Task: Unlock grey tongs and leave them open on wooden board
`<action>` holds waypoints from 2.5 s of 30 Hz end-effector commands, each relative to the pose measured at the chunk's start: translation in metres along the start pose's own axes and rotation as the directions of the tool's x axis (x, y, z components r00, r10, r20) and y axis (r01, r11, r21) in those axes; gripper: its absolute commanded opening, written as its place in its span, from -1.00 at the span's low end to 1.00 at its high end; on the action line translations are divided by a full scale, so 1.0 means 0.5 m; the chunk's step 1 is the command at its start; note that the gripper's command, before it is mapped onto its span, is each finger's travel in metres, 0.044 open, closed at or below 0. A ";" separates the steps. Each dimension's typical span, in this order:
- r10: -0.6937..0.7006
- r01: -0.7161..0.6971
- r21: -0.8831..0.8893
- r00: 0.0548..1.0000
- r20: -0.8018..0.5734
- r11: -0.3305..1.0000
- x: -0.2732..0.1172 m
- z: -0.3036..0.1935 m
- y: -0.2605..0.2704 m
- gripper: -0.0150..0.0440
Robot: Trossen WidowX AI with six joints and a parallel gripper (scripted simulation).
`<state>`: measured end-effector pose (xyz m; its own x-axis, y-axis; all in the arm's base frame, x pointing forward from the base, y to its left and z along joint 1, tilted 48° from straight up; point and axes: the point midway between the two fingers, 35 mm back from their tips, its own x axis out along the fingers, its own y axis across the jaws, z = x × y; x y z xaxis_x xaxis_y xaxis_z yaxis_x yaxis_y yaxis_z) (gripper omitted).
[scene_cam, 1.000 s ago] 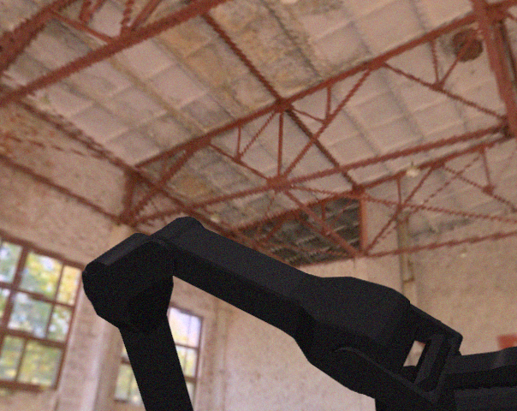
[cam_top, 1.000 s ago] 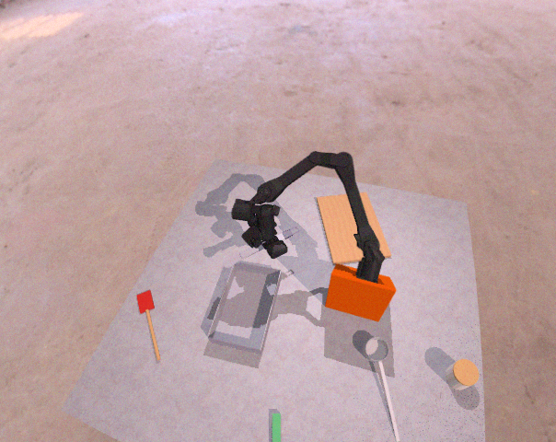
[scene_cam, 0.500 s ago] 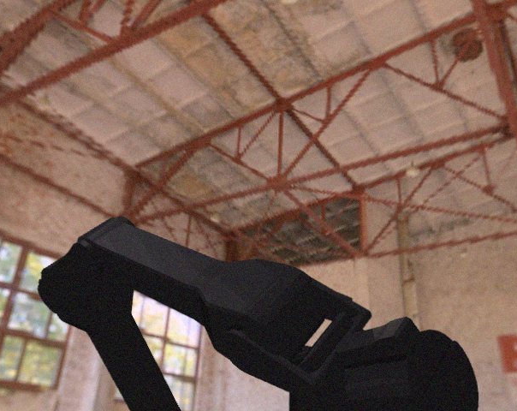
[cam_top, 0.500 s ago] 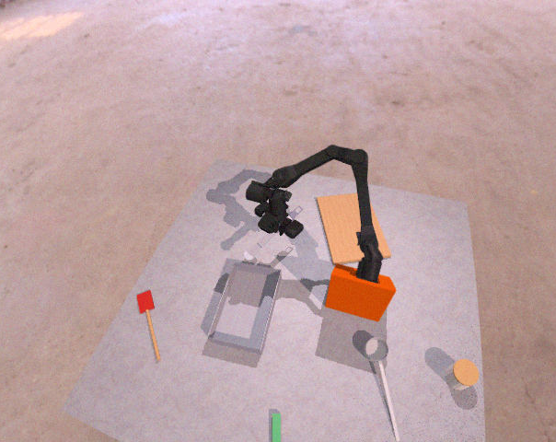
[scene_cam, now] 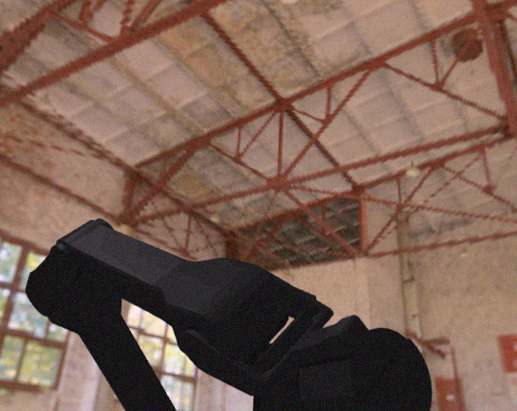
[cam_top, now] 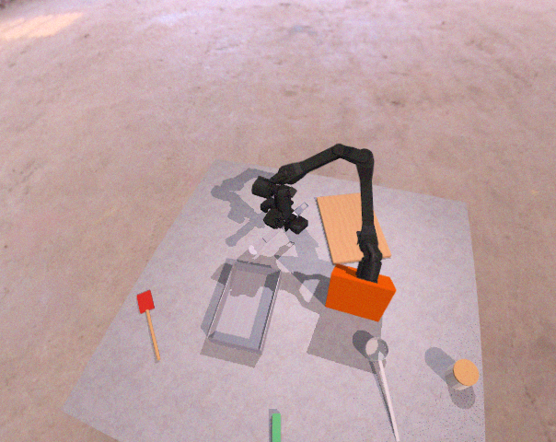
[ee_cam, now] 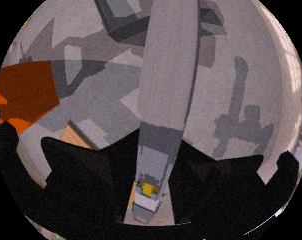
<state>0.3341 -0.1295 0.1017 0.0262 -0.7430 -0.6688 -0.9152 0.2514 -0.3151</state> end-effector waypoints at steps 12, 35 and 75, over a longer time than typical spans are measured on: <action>0.028 -0.044 0.616 0.999 0.035 0.787 0.016 -0.091 0.005 -1.00; 0.047 -0.064 0.990 0.996 0.070 -0.128 0.035 -0.225 0.031 -1.00; 0.019 0.038 -0.314 0.998 0.064 -0.949 0.029 -0.435 0.122 -1.00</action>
<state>0.1995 -0.2583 0.2126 0.0233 -0.6918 -0.7217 0.8415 -0.3762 0.3878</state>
